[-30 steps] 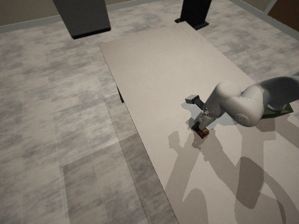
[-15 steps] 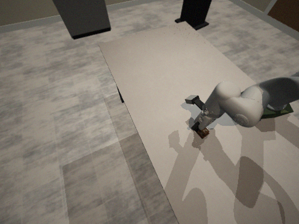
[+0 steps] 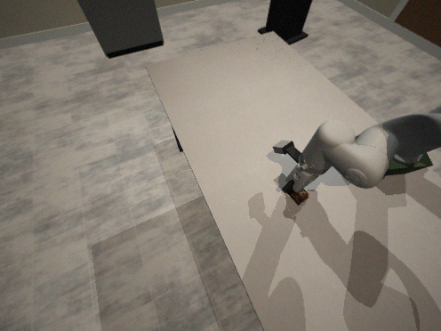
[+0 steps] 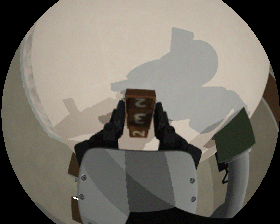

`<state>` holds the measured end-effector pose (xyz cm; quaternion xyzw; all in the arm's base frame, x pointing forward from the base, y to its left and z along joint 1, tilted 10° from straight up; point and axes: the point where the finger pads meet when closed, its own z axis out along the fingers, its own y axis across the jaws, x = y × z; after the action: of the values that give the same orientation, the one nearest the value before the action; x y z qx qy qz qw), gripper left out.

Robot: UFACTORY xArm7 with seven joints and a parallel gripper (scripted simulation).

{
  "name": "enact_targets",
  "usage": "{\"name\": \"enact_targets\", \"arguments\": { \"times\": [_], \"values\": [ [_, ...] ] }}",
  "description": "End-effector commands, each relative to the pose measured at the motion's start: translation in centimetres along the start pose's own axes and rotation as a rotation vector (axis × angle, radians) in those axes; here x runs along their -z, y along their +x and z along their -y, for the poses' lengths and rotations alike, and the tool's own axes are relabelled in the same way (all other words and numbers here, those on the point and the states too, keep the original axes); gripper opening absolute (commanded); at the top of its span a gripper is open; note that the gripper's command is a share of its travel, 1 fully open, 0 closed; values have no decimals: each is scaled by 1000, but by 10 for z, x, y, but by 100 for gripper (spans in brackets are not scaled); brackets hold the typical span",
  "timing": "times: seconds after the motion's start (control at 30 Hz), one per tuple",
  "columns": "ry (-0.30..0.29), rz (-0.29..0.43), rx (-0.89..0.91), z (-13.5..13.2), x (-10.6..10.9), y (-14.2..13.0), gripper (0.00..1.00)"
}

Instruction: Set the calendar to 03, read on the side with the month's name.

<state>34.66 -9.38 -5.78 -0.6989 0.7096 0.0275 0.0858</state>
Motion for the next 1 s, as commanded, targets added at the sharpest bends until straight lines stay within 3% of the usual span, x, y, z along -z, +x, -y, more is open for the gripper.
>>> {"name": "enact_targets", "arguments": {
  "times": [0.0, 0.2, 0.23, 0.97],
  "values": [
    [3, -1, -1, 1, 1, 1, 47],
    [3, -1, -1, 1, 1, 1, 47],
    [3, -1, -1, 1, 1, 1, 27],
    [3, -1, -1, 1, 1, 1, 27]
  ]
}}
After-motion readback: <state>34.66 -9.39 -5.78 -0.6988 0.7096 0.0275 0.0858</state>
